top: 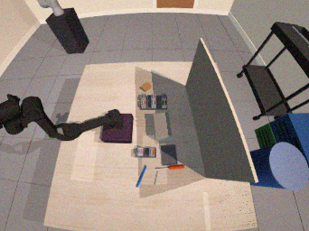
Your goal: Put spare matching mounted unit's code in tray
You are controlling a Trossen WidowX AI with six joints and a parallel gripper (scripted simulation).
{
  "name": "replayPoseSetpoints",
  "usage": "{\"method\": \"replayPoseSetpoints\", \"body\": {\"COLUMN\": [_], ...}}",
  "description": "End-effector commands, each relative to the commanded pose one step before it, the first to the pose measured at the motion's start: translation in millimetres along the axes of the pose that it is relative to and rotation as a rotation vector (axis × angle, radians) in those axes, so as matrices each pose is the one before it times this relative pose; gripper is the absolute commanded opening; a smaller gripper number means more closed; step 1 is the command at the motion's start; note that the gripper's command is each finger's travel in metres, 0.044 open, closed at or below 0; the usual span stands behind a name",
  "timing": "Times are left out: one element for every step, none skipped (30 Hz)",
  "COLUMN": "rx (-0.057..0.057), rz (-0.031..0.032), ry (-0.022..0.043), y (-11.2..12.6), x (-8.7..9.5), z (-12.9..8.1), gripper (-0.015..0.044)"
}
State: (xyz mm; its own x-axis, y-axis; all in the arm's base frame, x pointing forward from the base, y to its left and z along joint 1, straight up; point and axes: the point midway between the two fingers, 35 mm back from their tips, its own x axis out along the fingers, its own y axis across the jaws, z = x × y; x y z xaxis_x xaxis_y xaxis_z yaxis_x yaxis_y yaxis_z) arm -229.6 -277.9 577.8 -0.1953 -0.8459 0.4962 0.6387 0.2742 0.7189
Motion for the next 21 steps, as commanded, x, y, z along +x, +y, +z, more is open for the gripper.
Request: {"method": "replayPoseSetpoints", "body": {"rx": [0.0000,0.0000,0.0000,0.0000,0.0000,0.0000,0.0014,0.0042,0.0061,0.0038,-0.0096,-0.0098,-0.0098,-0.0098,-0.0097,-0.0096,-0.0124,-0.0119,-0.0118,-0.0117,-0.0116], "rz": [0.00000,0.00000,0.00000,0.00000,0.00000,0.00000,0.00508,0.01544,0.02703,0.03573,0.03897,0.03941,0.03982,0.04020,0.04057,0.04092,0.04153,0.04026,0.04043,0.04057,0.04071], "ry": [0.00000,0.00000,0.00000,0.00000,0.00000,0.00000,-0.00429,-0.01273,-0.02051,-0.02314,-0.01700,-0.01582,-0.01466,-0.01351,-0.01238,-0.01122,-0.00799,-0.00673,-0.00575,-0.00475,-0.00375], "y": [0.00,0.00,0.00,0.00,0.00,0.00,2.26,6.79,11.67,15.13,16.36,16.51,16.64,16.76,16.87,16.97,16.64,16.12,16.16,16.20,16.22], "x": [0.00,0.00,0.00,0.00,0.00,0.00,-0.55,-1.69,-2.85,-3.39,-2.79,-2.54,-2.30,-2.05,-1.80,-1.55,-1.73,-1.43,-1.20,-0.97,-0.74], "z": [0.00,0.00,0.00,0.00,0.00,0.00,0.59,1.73,2.87,3.60,4.07,3.79,3.50,3.19,2.87,2.55,1.57,1.26,1.00,0.73,0.46], "gripper": [0.0426,0.0440,0.0440,0.0440,0.0440,0.0440,0.0440,0.0440,0.0440,0.0440,0.0440,0.0440,0.0440,0.0440,0.0440,0.0440,0.0440,0.0440,0.0440,0.0440,0.0440]}}
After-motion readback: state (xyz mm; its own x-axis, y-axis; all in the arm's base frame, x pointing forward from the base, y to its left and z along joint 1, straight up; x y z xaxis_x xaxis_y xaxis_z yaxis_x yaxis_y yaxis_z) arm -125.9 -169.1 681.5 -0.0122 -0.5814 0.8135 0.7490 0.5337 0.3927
